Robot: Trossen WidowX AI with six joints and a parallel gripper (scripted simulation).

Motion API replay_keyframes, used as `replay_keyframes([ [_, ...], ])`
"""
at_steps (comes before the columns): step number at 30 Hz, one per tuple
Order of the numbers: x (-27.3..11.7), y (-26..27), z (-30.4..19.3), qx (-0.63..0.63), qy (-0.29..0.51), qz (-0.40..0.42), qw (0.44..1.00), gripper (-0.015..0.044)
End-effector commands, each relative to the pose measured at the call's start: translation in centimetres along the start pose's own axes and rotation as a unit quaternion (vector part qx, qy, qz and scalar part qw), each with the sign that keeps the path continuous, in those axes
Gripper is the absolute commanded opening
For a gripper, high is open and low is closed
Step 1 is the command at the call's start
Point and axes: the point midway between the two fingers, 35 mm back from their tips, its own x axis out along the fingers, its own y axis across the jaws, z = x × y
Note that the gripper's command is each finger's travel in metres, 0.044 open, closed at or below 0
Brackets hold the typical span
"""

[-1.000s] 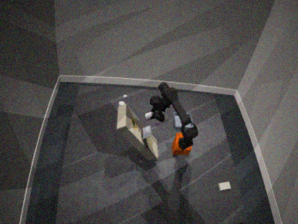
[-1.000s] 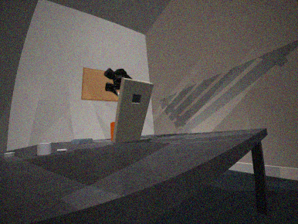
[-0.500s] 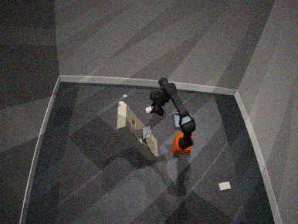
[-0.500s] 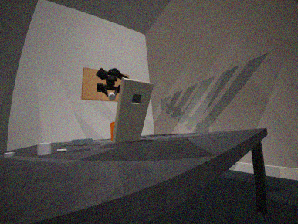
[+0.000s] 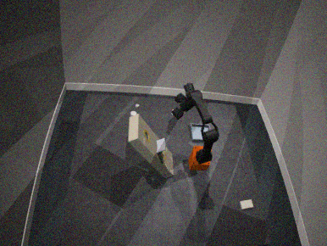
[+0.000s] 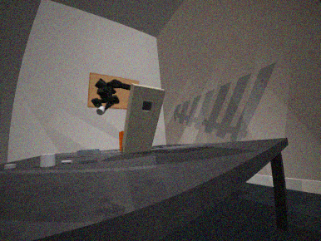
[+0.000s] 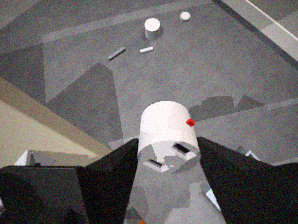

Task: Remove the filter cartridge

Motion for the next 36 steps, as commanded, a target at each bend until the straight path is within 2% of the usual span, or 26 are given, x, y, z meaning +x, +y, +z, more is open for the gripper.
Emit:
replay_keyframes([
  [1,0.5,-3.4,-0.8,0.087,-0.008,-0.045,0.995,0.0000],
  [6,0.9,-6.8,-1.8,0.174,-0.022,-0.091,0.980,0.0000],
  [15,1.3,-8.0,-2.6,0.193,-0.024,-0.102,0.976,0.0000],
  [26,4.2,-14.8,-9.0,0.303,-0.026,-0.167,0.938,0.0000],
  [36,6.9,-18.4,-15.9,0.402,-0.021,-0.220,0.889,0.0000],
])
